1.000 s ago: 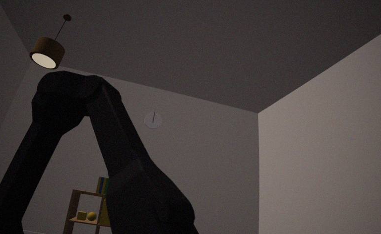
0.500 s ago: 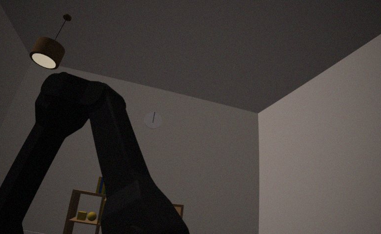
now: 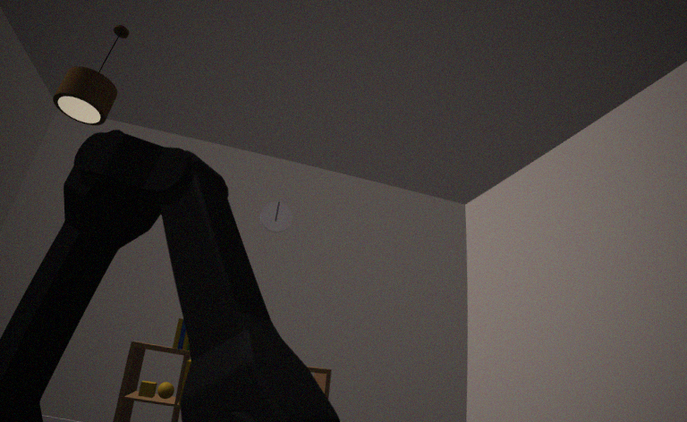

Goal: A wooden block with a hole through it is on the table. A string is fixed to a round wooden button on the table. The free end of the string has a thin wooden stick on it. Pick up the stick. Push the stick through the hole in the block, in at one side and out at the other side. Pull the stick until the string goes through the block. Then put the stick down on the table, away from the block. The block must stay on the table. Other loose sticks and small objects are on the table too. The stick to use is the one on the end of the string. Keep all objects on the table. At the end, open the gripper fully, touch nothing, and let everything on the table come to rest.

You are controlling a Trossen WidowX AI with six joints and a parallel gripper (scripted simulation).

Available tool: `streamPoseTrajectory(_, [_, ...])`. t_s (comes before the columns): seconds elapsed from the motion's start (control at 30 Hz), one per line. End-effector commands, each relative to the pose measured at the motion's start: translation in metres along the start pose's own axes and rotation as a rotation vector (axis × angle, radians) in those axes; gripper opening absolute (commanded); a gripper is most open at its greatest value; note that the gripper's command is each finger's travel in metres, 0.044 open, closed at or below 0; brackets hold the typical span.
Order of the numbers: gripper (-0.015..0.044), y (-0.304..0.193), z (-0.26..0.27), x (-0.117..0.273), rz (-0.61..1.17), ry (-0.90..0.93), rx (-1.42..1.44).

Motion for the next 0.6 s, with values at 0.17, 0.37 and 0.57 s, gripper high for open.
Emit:
streamPoseTrajectory(0.17, [0.0000, -0.0008, 0.0000, -0.0003, -0.012, 0.000, 0.000])
streamPoseTrajectory(0.37, [0.0000, -0.0061, -0.0003, -0.0031, -0.103, -0.002, -0.002])
streamPoseTrajectory(0.57, [0.0000, -0.0083, -0.0001, -0.0031, -0.107, -0.006, 0.000])
Point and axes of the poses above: the point midway between the two fingers, 35 mm back from their tips, its own x axis back along the fingers, its own z axis across the jaws, y = z × x, the point moved 3 cm from there along x, back along the fingers, and after that the axes turned 2 degrees about x, right-handed, at the moved point
